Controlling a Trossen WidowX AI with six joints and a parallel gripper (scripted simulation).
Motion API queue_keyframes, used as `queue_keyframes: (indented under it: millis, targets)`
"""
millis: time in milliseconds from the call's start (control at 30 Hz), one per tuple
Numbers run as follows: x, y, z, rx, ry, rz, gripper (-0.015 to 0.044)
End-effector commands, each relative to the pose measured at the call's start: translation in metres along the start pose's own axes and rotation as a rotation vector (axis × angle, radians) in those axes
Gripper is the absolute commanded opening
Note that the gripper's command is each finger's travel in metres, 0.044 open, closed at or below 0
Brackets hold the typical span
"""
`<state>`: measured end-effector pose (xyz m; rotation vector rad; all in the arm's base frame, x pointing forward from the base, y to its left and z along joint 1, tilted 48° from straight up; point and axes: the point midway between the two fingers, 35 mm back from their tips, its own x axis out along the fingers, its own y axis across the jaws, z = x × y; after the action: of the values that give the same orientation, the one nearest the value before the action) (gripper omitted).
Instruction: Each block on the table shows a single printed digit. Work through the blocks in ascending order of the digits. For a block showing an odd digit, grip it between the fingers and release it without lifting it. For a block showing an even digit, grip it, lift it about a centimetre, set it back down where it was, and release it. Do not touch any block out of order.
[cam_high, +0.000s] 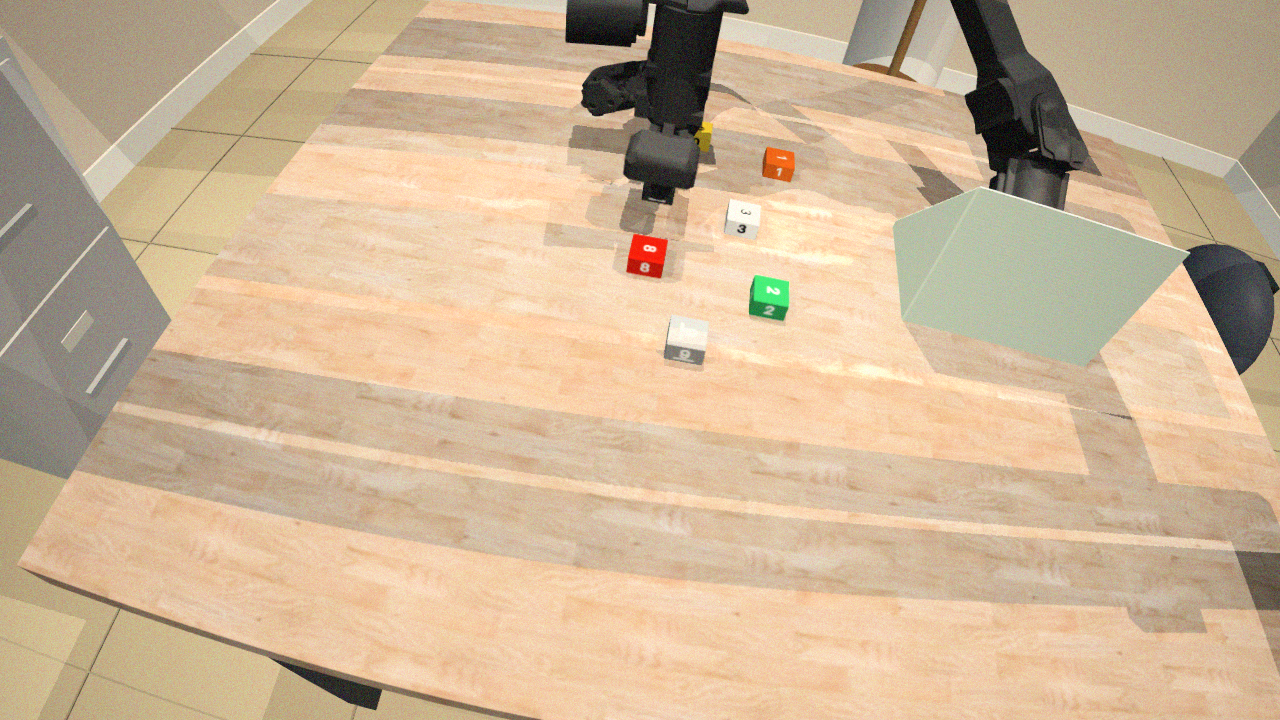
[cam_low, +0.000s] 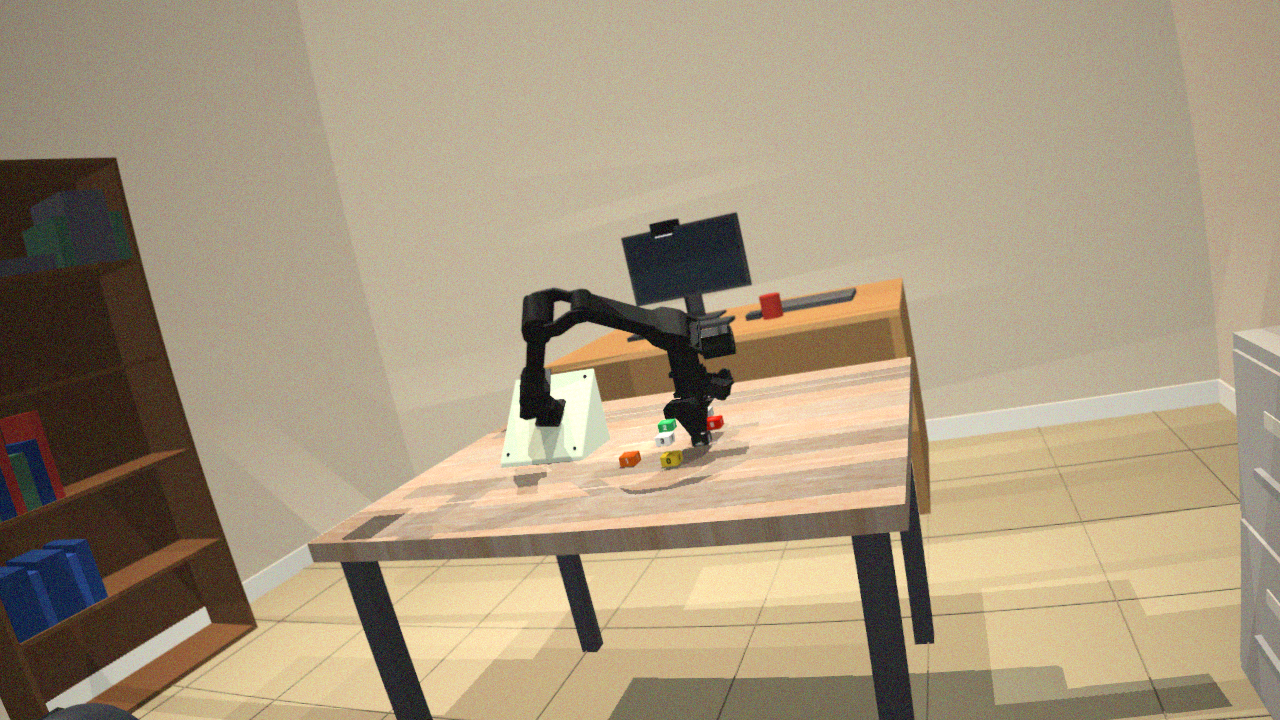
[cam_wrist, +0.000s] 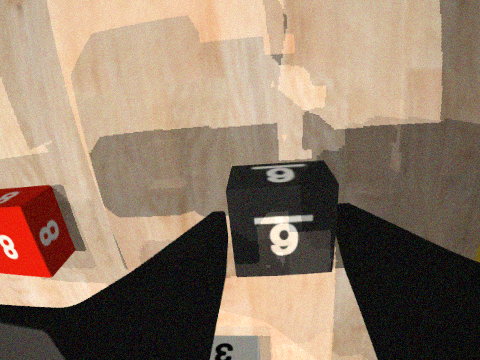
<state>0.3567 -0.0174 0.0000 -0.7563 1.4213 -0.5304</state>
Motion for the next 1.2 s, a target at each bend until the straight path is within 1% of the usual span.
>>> queue_keyframes:
  millis: [0, 600, 933, 1167]
  targets:
    - [0.0, 0.0, 0.0, -0.005, -0.001, -0.004, 0.012]
    - [0.0, 0.0, 0.0, -0.005, -0.001, -0.004, 0.012]
    - [-0.014, 0.0, 0.0, -0.005, -0.001, -0.003, 0.012]
    - [-0.015, 0.0, 0.0, -0.005, -0.001, -0.003, 0.012]
